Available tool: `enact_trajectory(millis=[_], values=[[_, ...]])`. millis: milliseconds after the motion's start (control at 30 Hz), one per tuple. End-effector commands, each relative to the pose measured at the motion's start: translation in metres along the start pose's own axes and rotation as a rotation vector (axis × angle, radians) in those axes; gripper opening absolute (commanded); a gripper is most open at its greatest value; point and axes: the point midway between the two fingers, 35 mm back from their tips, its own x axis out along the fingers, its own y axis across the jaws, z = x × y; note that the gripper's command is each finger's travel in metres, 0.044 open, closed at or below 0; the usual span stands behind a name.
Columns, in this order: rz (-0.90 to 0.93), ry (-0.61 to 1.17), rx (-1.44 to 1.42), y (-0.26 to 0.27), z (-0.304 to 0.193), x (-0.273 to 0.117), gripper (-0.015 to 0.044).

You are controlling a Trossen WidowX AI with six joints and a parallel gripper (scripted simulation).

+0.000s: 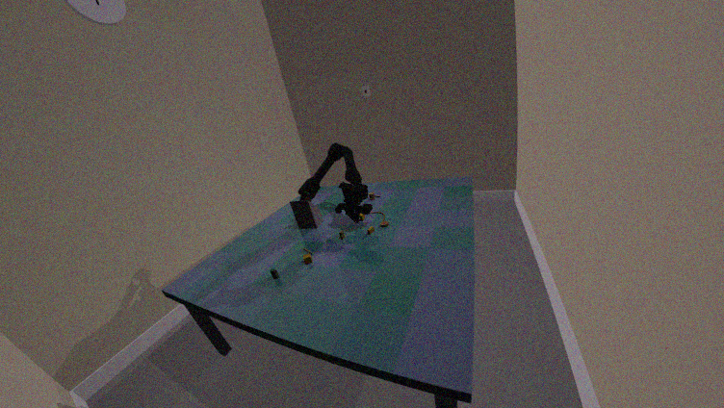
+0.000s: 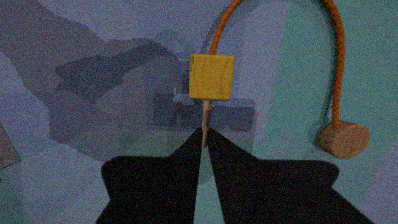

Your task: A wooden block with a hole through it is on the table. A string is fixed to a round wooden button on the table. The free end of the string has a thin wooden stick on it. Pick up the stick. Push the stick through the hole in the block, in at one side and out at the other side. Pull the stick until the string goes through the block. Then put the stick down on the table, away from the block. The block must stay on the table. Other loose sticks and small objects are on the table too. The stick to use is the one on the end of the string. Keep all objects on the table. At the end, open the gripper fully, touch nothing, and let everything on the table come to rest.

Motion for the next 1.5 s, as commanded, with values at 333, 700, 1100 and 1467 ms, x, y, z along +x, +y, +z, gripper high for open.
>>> enact_trajectory(millis=[333,700,1100,1467], values=[[0.004,0.005,-0.003,-0.001,-0.018,-0.002,0.0000],[0.009,0.007,0.015,-0.002,-0.031,-0.004,0.0000],[0.014,0.006,0.037,-0.001,-0.045,-0.005,0.0000],[0.018,0.005,0.046,0.000,-0.057,-0.006,0.0000]])
